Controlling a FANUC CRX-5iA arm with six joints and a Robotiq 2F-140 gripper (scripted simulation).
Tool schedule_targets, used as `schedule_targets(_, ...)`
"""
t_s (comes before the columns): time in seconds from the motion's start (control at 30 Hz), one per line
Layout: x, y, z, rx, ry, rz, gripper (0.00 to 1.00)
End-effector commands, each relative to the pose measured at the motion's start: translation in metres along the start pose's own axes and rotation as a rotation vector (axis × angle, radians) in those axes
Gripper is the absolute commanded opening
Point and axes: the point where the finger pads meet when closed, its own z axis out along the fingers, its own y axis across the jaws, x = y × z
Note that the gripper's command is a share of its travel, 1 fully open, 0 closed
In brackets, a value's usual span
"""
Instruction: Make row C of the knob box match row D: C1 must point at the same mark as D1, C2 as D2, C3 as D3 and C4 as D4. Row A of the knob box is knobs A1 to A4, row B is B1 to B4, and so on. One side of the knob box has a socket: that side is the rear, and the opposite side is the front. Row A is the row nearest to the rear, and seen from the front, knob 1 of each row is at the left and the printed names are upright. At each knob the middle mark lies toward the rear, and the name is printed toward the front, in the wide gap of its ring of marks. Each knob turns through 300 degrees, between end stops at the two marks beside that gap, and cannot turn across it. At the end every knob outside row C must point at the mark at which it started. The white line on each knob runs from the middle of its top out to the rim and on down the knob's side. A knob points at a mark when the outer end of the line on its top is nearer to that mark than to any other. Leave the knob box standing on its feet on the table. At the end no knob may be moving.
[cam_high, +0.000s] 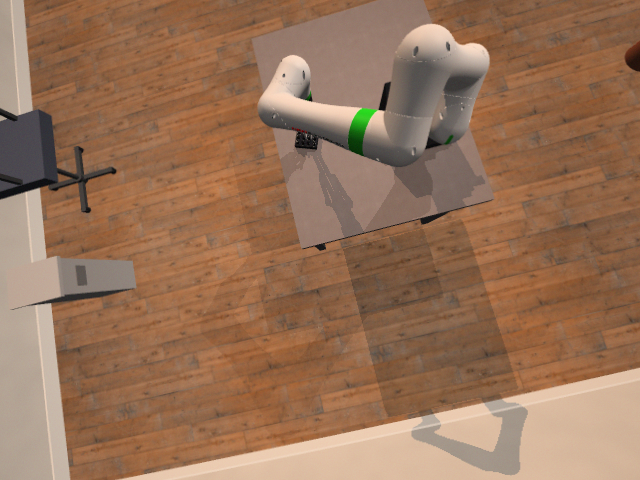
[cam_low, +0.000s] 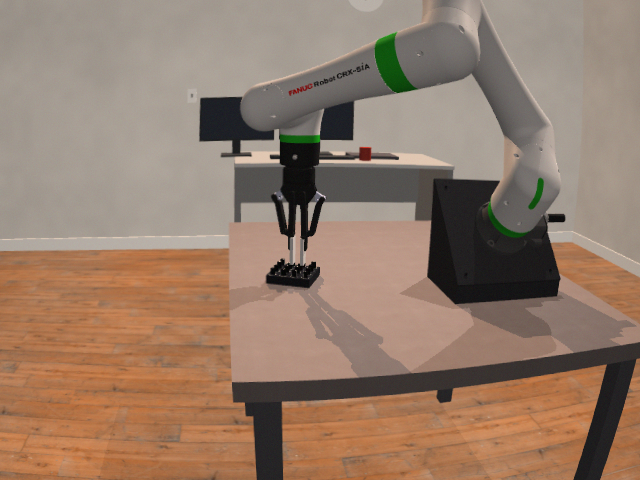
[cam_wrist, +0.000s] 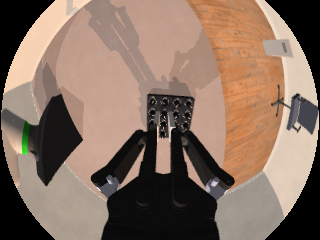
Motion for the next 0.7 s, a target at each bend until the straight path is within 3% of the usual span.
schedule_targets(0.0,-0.0001,0.0002,0.0009,0.000,0.000,0.000,0.12)
schedule_targets(0.67,-0.0001,0.0002,0.0026,0.000,0.000,0.000,0.12)
